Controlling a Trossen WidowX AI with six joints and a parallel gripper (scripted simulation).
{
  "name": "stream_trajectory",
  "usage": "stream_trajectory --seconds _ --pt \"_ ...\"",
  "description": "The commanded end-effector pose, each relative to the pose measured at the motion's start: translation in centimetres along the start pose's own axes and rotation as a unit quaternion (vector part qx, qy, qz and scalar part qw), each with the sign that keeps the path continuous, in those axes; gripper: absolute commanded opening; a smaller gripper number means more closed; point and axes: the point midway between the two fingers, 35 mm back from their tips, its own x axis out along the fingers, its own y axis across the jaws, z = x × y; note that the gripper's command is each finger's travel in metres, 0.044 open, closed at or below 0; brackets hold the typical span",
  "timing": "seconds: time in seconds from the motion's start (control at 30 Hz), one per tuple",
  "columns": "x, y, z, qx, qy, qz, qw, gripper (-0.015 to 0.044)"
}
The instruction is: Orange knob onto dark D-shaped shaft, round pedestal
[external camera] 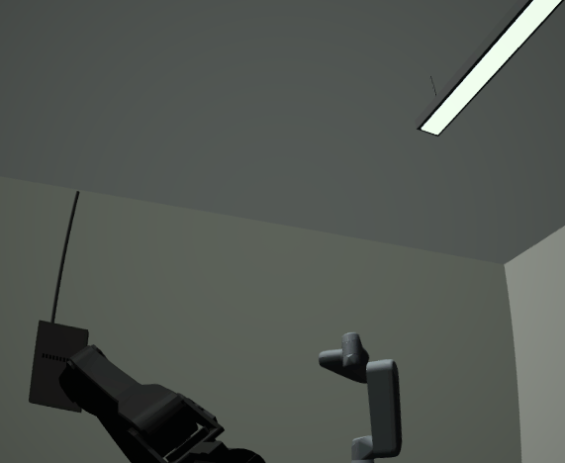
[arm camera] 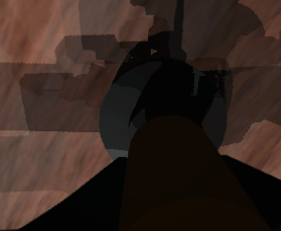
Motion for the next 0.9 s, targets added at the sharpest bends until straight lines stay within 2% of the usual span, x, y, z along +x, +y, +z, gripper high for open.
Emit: stream_trajectory --seconds 0.0,0.2,0.43,0.87 --pt "-0.1 -0.04 -0.1 0.0 0.002 -0.001 1.0 0.0" --pt "-0.48 0.0 -0.23 -0.004 0.002 -0.001 1.0 0.0" --pt "-0.52 -0.18 -0.22 -0.105 0.002 -0.001 0.995 0.0" --pt "0.02 -0.07 -0.13 -0.105 0.003 -0.001 0.995 0.0"
